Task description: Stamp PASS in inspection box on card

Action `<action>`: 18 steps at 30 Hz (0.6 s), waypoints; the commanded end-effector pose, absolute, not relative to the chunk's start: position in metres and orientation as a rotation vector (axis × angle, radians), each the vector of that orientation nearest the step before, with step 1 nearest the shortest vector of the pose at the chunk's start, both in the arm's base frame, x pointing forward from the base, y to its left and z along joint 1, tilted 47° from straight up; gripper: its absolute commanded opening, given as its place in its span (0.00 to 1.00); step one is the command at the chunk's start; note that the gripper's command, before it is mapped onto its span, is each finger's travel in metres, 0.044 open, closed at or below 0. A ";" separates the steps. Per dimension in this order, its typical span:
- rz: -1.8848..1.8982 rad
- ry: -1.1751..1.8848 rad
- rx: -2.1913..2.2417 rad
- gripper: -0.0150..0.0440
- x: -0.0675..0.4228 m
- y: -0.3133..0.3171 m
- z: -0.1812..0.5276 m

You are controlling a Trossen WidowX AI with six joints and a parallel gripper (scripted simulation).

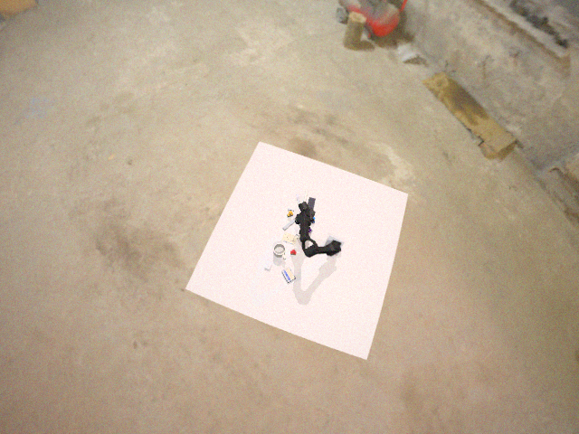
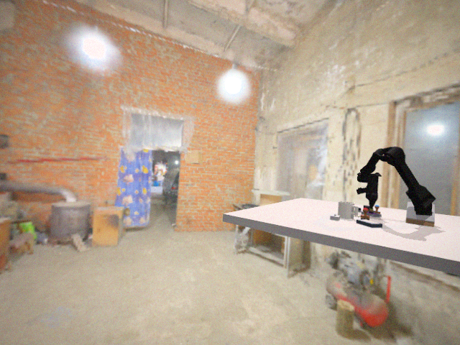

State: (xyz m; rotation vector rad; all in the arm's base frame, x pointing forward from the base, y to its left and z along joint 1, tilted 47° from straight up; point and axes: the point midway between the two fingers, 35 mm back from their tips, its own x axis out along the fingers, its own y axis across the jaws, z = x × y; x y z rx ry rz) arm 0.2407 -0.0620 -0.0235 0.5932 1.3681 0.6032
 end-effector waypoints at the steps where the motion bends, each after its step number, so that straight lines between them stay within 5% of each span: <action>1: 0.603 1.370 0.604 0.25 0.240 -0.060 -0.025; 18: 0.608 1.366 0.597 0.25 0.240 -0.058 -0.027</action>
